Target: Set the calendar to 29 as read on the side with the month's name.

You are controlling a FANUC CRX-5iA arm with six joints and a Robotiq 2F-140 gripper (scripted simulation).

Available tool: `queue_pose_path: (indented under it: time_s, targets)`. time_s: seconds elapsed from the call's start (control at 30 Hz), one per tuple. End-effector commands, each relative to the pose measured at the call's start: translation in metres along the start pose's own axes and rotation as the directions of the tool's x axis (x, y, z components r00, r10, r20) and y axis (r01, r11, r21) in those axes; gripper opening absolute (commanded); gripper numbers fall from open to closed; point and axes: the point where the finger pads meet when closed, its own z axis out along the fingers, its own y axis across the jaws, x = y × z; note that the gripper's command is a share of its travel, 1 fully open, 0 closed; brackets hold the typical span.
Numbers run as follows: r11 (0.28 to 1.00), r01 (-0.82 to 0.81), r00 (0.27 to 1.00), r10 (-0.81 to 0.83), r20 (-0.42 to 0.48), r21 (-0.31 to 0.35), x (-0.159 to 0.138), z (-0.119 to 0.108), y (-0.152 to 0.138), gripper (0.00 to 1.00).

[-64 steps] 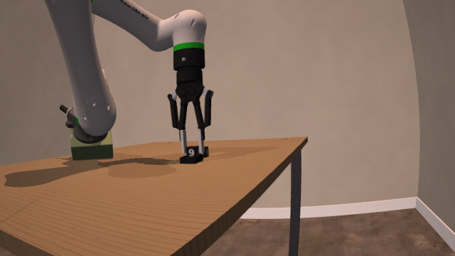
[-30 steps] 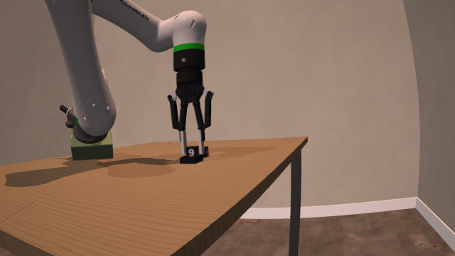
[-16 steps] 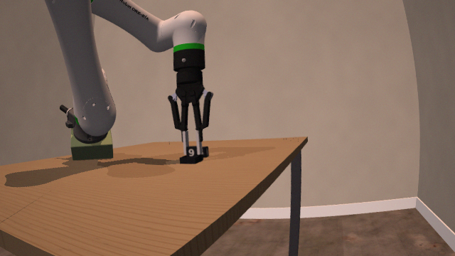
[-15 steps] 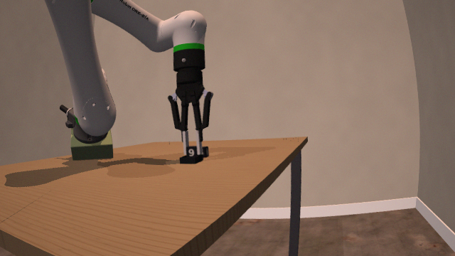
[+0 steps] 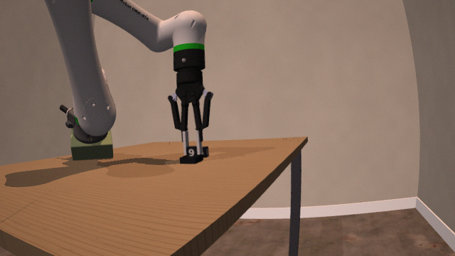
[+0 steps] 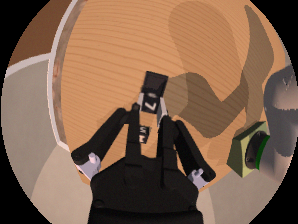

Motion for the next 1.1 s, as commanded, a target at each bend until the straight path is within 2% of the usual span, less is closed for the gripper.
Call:
queue_pose_path:
  time_s: [0.0, 0.5, 0.63, 0.9, 1.07]
  targets:
    - [1.0, 0.0, 1.0, 0.0, 0.0, 0.0, 0.0, 0.0, 0.0, 0.17]
    - [1.0, 0.0, 1.0, 0.0, 0.0, 0.0, 0.0, -0.006, 0.0, 0.17]
    - [1.0, 0.0, 1.0, 0.0, 0.0, 0.0, 0.0, -0.026, 0.0, 0.17]
    - [1.0, 0.0, 1.0, 0.0, 0.0, 0.0, 0.0, -0.084, 0.0, 0.17]
    - [1.0, 0.0, 1.0, 0.0, 0.0, 0.0, 0.0, -0.096, 0.0, 0.17]
